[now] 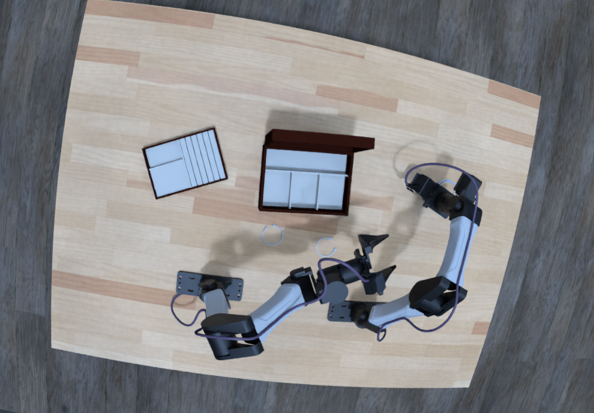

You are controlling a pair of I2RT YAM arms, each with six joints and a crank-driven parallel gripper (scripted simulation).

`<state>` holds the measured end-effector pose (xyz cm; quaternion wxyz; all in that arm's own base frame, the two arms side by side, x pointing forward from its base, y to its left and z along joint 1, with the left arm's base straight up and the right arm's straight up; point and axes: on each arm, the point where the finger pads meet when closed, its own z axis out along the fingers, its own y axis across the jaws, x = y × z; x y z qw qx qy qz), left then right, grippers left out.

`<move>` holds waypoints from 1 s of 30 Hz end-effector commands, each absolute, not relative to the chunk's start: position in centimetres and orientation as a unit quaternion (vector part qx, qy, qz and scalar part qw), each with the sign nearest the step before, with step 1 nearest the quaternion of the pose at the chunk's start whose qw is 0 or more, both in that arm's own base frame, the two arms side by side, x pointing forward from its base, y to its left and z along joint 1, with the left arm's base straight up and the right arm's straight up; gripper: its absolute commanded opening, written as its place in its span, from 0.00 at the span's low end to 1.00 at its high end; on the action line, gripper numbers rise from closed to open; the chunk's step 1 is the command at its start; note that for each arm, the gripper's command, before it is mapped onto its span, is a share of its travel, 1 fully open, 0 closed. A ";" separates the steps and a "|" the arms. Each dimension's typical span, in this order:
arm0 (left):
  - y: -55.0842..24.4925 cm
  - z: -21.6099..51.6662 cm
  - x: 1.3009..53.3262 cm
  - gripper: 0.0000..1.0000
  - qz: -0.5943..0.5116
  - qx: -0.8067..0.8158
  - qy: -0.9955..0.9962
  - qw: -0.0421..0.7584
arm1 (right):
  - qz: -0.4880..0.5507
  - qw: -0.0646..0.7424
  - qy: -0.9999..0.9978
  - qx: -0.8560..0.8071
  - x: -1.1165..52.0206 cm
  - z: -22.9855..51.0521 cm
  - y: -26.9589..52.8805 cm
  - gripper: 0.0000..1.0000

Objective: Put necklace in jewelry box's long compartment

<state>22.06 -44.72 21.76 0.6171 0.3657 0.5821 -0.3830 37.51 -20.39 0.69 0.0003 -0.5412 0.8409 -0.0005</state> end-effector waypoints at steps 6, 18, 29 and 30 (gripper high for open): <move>-45.3 22.9 22.4 1.00 -0.390 0.358 0.574 0.625 | -0.006 0.005 0.844 -0.536 37.6 0.7 -20.9 0.00; -45.3 22.9 22.4 1.00 -0.390 0.358 0.574 0.625 | -0.017 0.012 0.845 -0.534 37.8 5.8 -20.9 0.00; -45.3 22.9 22.4 1.00 -0.390 0.358 0.574 0.625 | -0.017 0.012 0.845 -0.534 37.7 10.0 -20.7 0.00; -45.3 22.9 22.4 1.00 -0.390 0.358 0.574 0.625 | -0.017 0.012 0.845 -0.534 37.7 10.4 -20.7 0.00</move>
